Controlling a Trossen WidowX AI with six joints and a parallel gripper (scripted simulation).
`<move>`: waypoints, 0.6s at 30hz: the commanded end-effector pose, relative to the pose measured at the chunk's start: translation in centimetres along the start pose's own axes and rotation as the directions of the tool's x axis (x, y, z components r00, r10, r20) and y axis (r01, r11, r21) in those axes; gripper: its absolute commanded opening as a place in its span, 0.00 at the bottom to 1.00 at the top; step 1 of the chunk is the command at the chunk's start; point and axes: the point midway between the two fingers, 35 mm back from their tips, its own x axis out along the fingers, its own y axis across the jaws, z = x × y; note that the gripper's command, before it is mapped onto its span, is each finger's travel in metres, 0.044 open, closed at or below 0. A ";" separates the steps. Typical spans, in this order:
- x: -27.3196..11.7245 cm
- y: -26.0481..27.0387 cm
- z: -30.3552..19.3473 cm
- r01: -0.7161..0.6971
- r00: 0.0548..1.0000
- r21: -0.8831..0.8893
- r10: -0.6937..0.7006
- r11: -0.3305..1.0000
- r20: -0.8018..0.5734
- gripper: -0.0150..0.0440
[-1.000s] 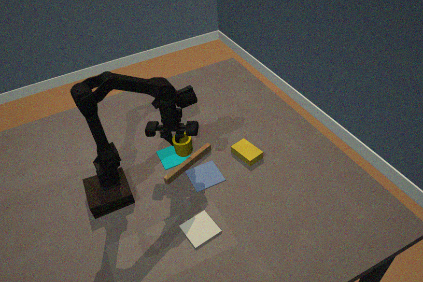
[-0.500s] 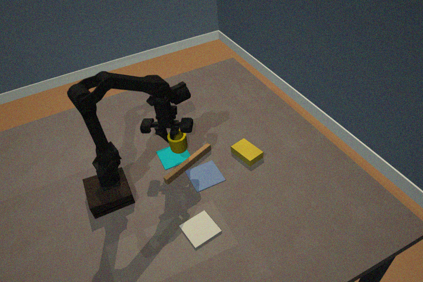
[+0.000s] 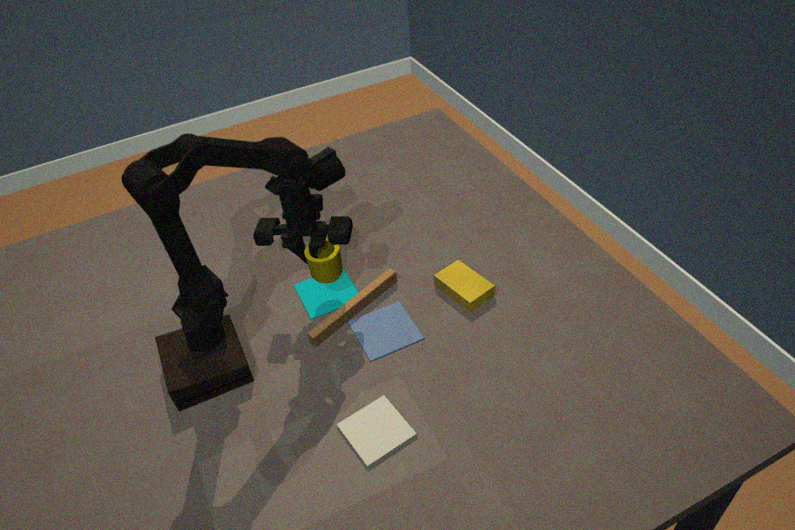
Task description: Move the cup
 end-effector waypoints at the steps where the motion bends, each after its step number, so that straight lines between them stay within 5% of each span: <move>1: 0.0 0.6 0.1 0.000 1.000 0.004 0.000 1.000 -0.006 0.25; 18: 1.9 0.8 0.3 0.000 1.000 0.004 0.000 1.000 -0.005 0.25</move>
